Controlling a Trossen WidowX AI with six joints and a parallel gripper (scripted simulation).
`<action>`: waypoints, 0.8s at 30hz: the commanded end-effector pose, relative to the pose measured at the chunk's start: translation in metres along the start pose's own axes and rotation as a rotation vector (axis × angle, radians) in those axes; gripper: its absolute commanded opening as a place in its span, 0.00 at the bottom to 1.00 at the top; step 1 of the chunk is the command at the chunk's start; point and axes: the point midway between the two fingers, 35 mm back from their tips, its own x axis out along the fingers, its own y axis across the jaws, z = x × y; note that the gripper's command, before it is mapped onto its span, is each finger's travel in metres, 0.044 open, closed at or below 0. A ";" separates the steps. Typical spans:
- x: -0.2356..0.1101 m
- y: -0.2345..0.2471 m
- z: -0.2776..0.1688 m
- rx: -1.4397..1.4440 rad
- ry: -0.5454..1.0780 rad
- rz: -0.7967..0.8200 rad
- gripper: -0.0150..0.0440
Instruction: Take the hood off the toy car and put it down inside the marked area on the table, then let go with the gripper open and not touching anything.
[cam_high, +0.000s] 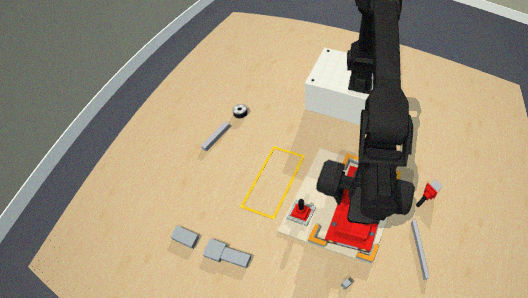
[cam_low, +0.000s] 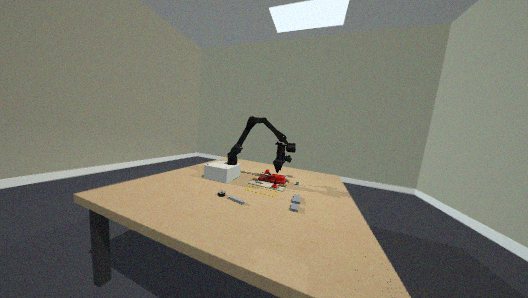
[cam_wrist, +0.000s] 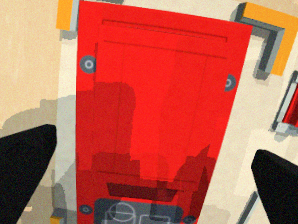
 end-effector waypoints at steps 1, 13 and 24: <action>0.003 0.001 -0.001 0.003 0.003 0.005 1.00; 0.011 0.001 -0.001 0.003 0.003 0.005 1.00; 0.017 0.000 -0.001 0.003 0.003 0.005 1.00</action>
